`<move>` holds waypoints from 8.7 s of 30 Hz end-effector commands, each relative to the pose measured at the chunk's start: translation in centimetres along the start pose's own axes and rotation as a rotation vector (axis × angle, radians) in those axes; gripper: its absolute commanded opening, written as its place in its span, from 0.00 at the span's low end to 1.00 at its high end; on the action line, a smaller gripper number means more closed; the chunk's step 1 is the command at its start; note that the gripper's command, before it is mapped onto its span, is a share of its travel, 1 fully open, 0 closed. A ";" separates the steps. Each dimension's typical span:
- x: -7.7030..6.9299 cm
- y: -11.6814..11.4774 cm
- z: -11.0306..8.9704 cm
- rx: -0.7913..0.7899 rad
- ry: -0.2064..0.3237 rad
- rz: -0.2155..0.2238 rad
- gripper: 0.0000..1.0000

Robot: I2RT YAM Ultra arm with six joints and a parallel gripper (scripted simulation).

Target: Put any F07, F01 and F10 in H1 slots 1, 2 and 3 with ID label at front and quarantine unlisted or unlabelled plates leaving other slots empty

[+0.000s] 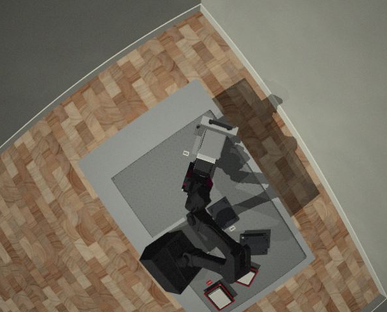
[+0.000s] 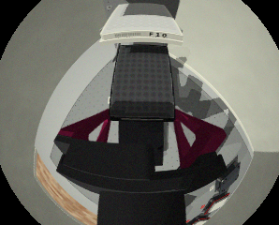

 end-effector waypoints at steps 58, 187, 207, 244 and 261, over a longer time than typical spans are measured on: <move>1.8 0.3 1.6 0.009 -0.015 0.010 0.86; 2.4 0.3 1.7 0.009 -0.015 0.010 1.00; 0.4 0.0 -0.3 0.009 -0.014 0.010 1.00; -2.3 -0.4 -3.5 0.009 -0.013 0.010 0.00; -2.3 -0.4 -3.5 0.009 -0.013 0.010 0.00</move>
Point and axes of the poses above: the point where the finger pads meet when closed, its own x axis out along the fingers, its own y axis across the jaws, z = x × y, the point moved 6 cm from there along -x, back along the fingers, and after that the axes turned 8 degrees about x, right-handed, at the moved point
